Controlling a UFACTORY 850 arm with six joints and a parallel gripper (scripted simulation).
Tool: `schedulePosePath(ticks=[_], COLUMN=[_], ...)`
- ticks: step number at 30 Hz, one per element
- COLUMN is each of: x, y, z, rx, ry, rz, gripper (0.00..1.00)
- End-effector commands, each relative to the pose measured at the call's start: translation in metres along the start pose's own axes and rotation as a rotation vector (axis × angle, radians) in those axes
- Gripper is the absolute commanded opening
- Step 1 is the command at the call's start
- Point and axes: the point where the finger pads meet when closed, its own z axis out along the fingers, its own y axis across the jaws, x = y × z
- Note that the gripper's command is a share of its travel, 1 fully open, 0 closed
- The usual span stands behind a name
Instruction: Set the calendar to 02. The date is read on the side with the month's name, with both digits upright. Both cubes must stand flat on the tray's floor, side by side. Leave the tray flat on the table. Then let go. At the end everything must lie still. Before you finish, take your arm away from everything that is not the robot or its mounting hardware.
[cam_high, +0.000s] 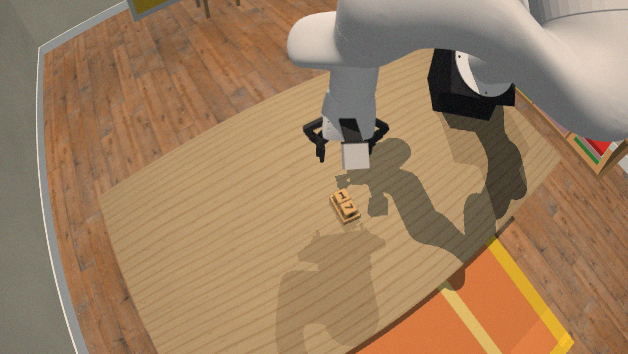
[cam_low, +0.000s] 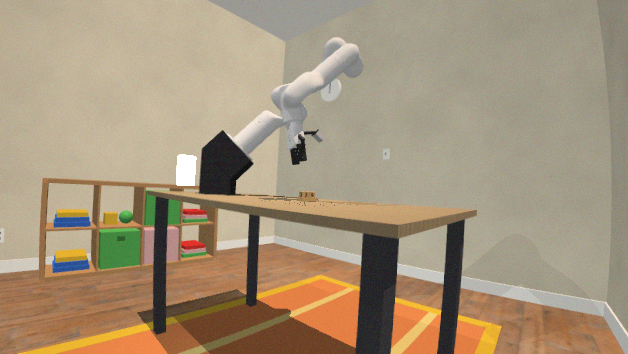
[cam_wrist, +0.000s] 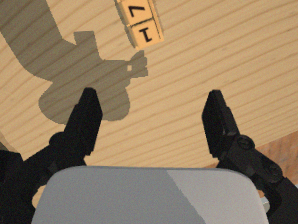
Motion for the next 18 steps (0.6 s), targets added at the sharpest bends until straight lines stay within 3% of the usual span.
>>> schedulePosePath(ticks=[1, 8, 18], x=[0.017, 0.039, 0.040], y=[-0.002, -0.005, -0.005], z=[0.011, 0.020, 0.020], rx=[0.041, 0.084, 0.085], ry=[-0.081, -0.163, -0.166], rz=[-0.149, -0.330, -0.336], gripper=[1.00, 1.00, 1.00])
